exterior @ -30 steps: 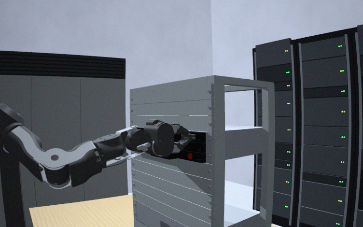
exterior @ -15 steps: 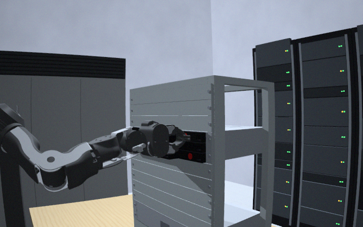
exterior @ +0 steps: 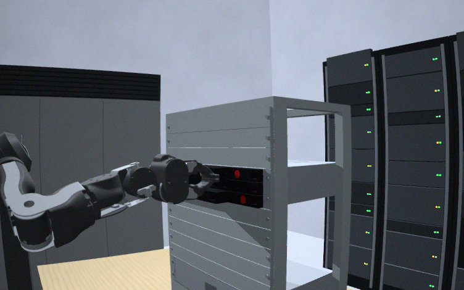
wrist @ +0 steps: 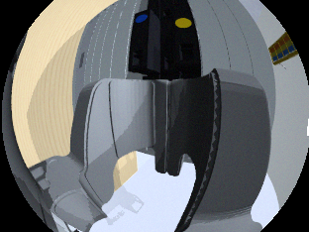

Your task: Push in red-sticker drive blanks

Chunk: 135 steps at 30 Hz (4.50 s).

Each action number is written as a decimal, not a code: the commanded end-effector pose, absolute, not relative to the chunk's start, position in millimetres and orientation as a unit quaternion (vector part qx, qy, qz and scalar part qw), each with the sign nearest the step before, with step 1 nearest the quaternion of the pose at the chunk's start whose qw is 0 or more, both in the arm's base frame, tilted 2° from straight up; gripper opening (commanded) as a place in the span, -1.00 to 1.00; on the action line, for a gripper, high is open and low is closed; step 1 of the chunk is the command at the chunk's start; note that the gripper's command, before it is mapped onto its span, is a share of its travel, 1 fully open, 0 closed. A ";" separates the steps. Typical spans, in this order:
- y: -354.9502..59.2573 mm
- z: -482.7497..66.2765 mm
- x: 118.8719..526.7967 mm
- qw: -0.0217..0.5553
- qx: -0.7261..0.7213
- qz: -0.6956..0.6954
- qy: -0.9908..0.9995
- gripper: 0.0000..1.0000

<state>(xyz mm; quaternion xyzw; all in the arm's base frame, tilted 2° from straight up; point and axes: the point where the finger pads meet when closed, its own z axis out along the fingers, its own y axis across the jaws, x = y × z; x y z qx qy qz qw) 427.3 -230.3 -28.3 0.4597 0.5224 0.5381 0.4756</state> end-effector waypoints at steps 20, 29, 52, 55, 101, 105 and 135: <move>-233.7 -26.7 398.4 0.476 0.462 0.544 0.514 -1.00; -233.7 -26.6 397.1 0.476 0.462 0.544 0.514 -1.00; -237.8 -27.5 373.3 0.475 0.462 0.544 0.515 -1.00; -238.6 -27.8 369.0 0.475 0.462 0.544 0.515 -1.00; -255.7 -30.7 270.8 0.473 0.463 0.543 0.517 -1.00; -257.4 -30.2 261.5 0.475 0.462 0.543 0.516 -1.00; -259.2 -33.0 247.3 0.472 0.464 0.543 0.518 -1.00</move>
